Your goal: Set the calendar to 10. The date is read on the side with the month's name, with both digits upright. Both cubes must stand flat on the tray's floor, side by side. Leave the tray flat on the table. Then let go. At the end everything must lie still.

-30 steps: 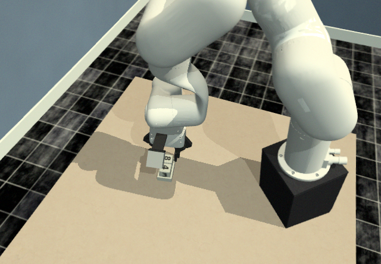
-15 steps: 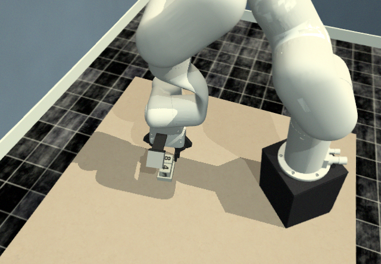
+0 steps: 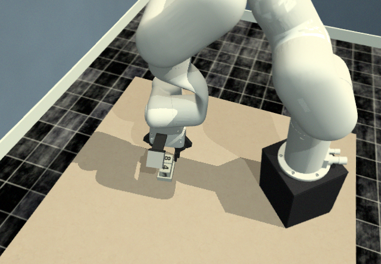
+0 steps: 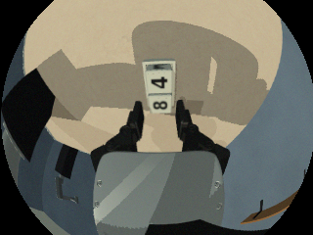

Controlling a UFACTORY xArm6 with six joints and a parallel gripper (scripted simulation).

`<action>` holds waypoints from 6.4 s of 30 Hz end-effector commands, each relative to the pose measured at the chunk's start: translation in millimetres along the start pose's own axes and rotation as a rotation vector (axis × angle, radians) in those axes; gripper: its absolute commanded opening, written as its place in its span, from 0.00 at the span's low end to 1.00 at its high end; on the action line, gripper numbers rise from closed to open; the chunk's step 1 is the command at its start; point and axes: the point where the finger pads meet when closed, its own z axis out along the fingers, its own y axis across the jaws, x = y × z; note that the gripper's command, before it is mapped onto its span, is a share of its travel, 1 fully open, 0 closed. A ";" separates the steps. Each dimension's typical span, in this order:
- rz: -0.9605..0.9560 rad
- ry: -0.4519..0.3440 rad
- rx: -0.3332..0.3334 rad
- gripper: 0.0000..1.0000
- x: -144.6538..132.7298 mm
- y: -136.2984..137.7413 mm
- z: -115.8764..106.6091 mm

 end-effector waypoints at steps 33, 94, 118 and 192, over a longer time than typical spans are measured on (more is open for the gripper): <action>0.000 -0.001 -0.002 0.49 -0.3 2.2 -0.6; 0.000 -0.001 -0.002 0.49 -0.3 2.3 27.6; 0.000 -0.001 -0.002 0.29 -0.3 2.3 27.6; 0.000 -0.001 -0.002 0.29 -0.3 2.0 -72.4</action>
